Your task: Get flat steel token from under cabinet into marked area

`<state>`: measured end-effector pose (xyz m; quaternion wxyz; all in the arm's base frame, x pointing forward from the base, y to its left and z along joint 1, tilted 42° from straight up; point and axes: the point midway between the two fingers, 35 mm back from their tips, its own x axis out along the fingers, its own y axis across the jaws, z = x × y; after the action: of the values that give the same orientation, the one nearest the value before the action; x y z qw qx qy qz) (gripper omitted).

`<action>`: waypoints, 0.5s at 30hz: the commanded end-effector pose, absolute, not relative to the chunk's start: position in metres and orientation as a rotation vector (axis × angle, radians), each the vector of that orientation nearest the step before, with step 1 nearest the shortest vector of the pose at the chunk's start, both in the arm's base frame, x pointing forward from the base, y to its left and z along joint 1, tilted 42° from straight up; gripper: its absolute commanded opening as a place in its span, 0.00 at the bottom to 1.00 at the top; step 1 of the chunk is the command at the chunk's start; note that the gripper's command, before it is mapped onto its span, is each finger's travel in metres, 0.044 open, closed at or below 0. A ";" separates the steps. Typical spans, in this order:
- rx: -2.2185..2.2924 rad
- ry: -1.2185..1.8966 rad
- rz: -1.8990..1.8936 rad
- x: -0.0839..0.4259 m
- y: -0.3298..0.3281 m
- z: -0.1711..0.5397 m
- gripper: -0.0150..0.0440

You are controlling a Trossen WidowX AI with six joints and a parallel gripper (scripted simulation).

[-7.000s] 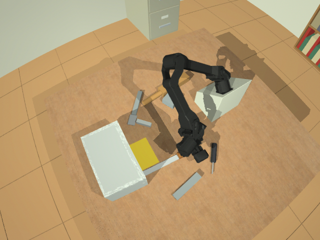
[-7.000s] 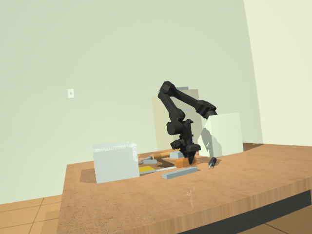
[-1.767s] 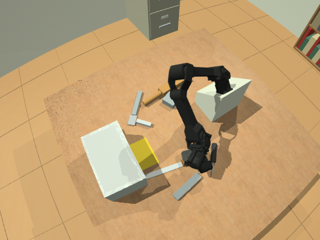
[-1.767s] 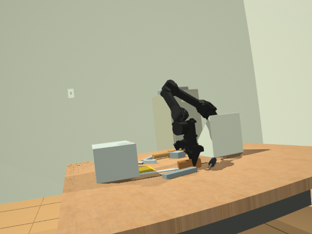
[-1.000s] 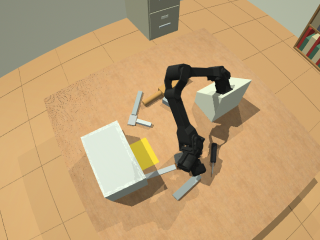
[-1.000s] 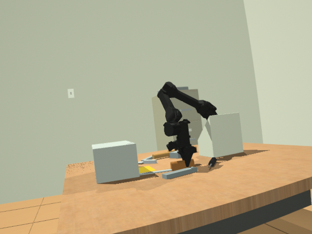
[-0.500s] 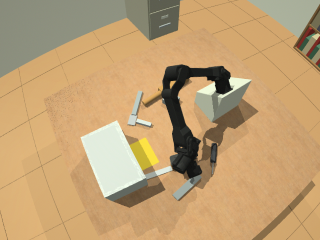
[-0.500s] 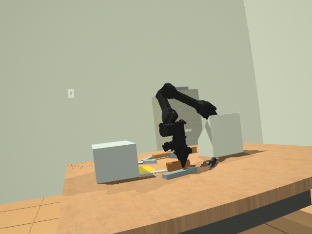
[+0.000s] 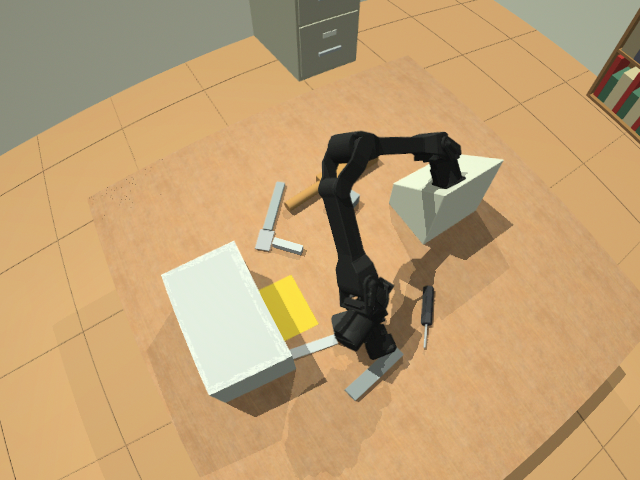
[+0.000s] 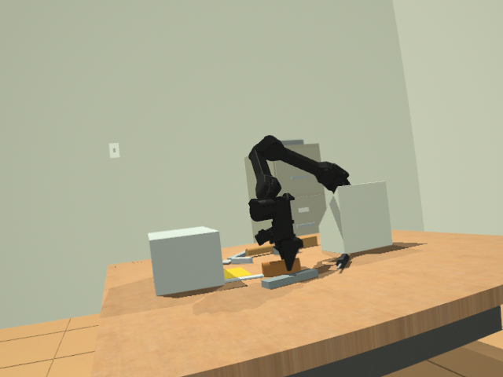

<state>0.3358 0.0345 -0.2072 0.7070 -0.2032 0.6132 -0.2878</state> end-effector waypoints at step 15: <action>-0.452 1.362 -0.637 0.359 0.033 -0.203 0.25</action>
<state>0.3536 0.0335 -0.2042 0.7073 -0.2031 0.6129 -0.2880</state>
